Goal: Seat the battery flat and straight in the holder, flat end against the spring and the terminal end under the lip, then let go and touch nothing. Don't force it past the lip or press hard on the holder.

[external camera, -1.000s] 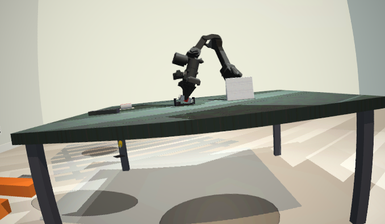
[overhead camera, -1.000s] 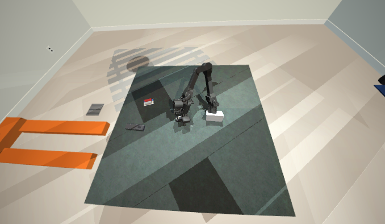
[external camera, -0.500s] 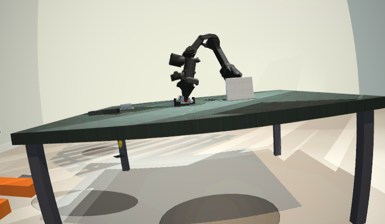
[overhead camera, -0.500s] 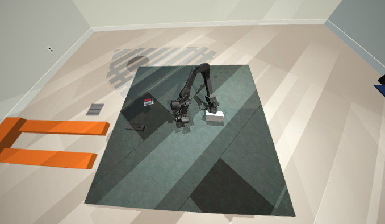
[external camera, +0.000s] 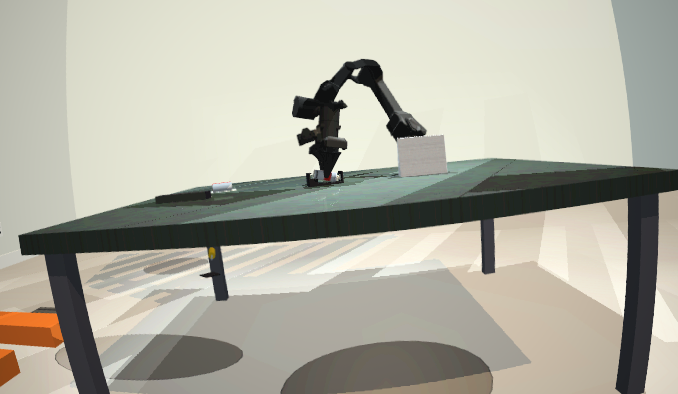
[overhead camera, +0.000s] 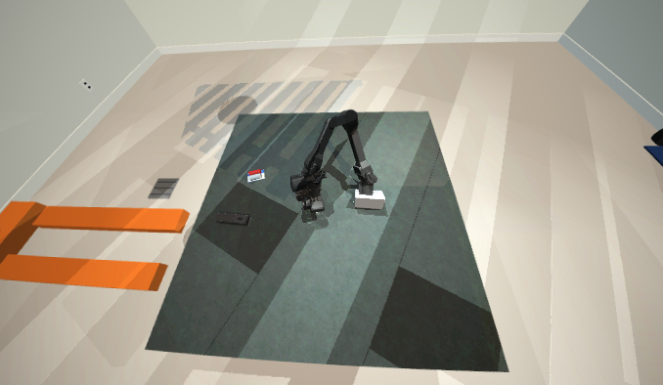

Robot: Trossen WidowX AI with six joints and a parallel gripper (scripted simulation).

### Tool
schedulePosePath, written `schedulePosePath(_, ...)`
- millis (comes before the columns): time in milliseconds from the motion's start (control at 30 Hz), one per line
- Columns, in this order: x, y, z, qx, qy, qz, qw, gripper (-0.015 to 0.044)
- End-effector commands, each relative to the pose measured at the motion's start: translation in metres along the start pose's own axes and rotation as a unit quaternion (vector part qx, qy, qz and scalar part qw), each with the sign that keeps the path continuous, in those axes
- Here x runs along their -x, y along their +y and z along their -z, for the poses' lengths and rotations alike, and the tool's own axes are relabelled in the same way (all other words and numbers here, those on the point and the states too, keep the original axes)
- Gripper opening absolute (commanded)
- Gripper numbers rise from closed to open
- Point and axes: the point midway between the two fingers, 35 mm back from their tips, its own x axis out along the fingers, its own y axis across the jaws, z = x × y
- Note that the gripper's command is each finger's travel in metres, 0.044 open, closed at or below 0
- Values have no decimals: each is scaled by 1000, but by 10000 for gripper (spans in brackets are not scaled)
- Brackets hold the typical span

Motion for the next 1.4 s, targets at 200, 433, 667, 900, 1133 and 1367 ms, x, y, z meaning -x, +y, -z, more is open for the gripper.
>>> schedulePosePath(200, -4, 1, 2, -2, 37, -3, 999, 87)
schedulePosePath(433, -4, 0, 0, -4, 57, -3, 998, 87)
schedulePosePath(667, -5, 0, -1, -6, 76, -2, 997, 87)
schedulePosePath(900, -6, -1, -2, -8, 95, -2, 995, 87)
schedulePosePath(1133, -6, -1, -3, -10, 114, -1, 993, 87)
schedulePosePath(1367, -6, -2, -3, -11, 128, 0, 992, 87)
